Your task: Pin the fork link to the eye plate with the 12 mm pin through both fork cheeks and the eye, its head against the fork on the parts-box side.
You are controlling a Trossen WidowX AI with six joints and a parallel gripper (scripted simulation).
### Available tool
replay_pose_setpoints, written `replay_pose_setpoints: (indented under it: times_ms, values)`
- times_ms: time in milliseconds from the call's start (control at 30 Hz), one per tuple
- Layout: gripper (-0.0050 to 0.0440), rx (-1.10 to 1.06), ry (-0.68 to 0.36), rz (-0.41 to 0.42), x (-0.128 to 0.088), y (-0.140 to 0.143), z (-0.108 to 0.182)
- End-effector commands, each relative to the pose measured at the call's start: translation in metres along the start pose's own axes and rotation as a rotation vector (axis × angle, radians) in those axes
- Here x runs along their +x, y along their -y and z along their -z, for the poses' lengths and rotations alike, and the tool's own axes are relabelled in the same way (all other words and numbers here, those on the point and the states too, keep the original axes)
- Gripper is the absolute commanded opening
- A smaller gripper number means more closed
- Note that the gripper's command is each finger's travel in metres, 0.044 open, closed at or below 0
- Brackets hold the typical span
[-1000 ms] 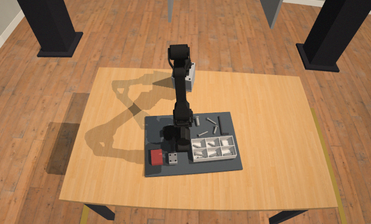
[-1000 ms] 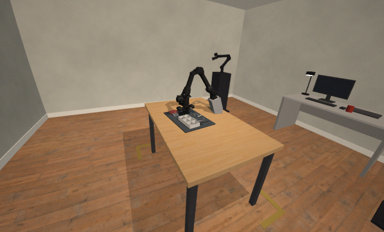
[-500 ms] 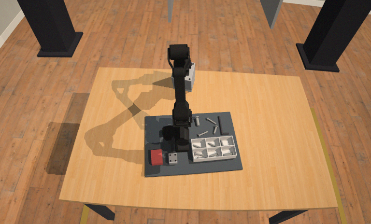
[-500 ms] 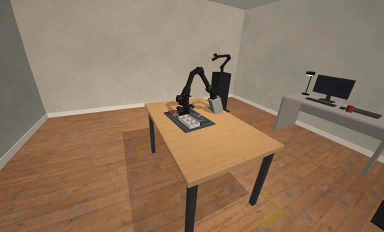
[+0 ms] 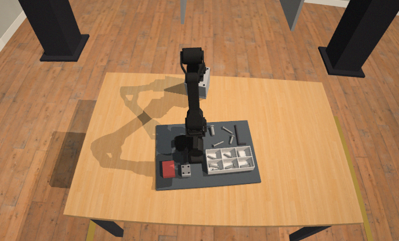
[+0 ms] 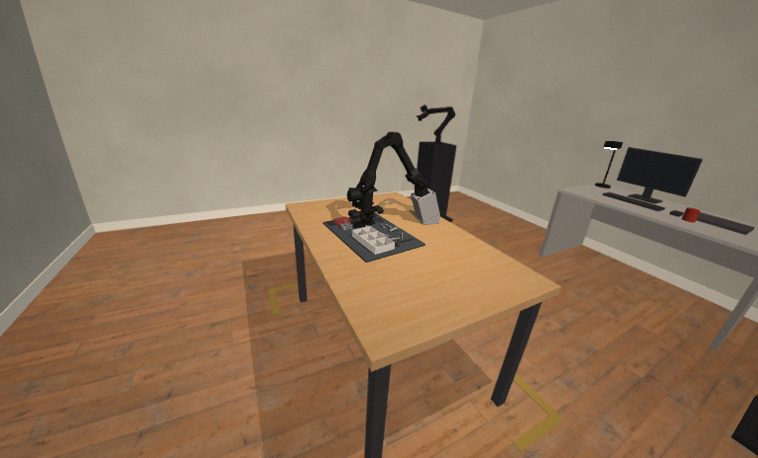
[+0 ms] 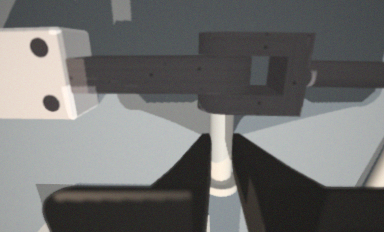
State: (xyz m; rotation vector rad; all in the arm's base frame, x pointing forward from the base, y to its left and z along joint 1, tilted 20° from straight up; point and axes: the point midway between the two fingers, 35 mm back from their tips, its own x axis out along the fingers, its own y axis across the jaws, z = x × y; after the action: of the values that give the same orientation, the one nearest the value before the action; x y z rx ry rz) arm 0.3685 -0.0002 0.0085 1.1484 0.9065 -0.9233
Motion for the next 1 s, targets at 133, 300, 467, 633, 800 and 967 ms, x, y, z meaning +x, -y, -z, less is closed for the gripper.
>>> replay_pose_setpoints:
  times_ms: [133,300,467,633,800,967]
  values:
    - [-0.0050,0.022,0.037,-0.034,-0.0084,-0.0095,-0.0154]
    - [-0.0050,0.022,0.037,-0.034,-0.0084,-0.0095,-0.0154]
    - [-0.0050,0.022,0.037,-0.034,-0.0084,-0.0095,-0.0154]
    - [-0.0050,0.022,0.037,-0.034,-0.0084,-0.0095,-0.0154]
    - [-0.0050,0.022,0.037,-0.034,-0.0084,-0.0095,-0.0154]
    - [0.0140,0.022,0.037,-0.034,-0.0084,-0.0095,-0.0154]
